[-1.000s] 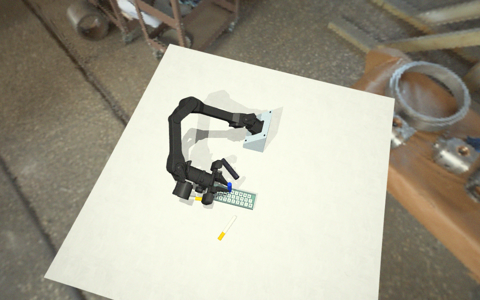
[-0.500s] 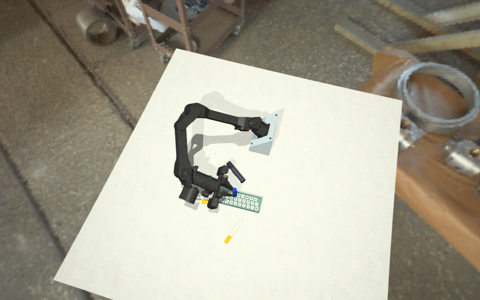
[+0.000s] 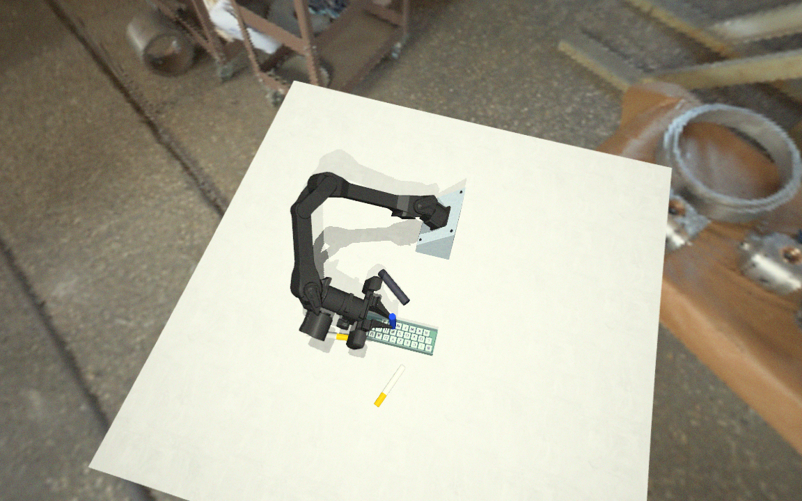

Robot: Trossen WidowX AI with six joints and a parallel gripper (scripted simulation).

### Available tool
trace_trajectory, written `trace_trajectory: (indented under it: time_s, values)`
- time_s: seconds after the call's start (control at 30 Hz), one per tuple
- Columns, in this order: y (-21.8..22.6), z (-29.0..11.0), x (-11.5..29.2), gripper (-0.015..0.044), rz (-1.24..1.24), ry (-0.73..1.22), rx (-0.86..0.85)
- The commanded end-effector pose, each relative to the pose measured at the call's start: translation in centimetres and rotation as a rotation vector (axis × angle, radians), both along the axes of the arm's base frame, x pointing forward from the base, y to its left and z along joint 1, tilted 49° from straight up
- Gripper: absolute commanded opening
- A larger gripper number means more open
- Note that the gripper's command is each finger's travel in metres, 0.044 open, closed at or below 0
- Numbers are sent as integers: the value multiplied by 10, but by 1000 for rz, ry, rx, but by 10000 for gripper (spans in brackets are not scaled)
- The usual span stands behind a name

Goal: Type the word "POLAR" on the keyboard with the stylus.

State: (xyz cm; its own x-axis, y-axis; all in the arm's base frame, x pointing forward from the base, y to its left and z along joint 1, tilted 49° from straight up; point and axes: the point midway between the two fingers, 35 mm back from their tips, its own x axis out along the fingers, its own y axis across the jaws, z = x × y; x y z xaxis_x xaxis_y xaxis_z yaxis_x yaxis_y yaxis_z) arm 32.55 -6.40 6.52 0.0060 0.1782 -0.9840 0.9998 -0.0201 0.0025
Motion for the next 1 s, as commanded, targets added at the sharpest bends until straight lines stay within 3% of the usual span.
trace_trajectory:
  time_s: [0.0, 0.97]
  values:
    - [0, -1, 4, 81, 6, -2, 1]
    - [-3, -3, 3, 81, 6, -2, 1]
